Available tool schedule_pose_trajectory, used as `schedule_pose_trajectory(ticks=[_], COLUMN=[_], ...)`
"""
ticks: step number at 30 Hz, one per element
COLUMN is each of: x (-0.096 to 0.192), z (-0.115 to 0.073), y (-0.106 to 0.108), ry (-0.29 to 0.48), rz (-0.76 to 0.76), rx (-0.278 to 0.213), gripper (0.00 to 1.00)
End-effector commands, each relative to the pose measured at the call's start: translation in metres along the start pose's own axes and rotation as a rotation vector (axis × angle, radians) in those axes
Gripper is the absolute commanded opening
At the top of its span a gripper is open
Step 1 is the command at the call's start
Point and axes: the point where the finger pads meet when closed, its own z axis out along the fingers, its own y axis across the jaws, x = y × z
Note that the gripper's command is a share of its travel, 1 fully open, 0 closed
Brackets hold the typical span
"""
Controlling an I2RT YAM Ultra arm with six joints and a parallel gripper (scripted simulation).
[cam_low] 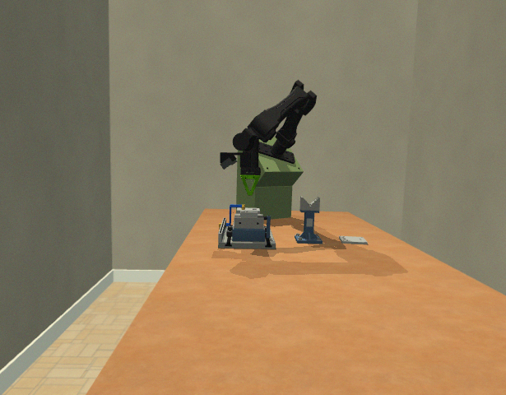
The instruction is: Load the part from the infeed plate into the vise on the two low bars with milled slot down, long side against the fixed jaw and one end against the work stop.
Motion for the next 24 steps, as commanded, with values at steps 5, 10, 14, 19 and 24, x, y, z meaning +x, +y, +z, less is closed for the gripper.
schedule_pose_trajectory(ticks=[5, 10, 14, 19, 24], x=[-0.009, -0.009, -0.006, -0.010, -0.004], z=[0.007, 0.002, 0.015, 0.019, 0.025], y=[-0.008, 0.000, -0.006, -0.006, -0.005], ry=[-0.019, -0.028, -0.016, -0.022, -0.018], rz=[0.022, 0.010, 0.014, 0.019, 0.009], rx=[0.014, -0.007, 0.013, 0.007, 0.007], gripper=[0.00, 0.00, 0.00, 0.00, 0.00])
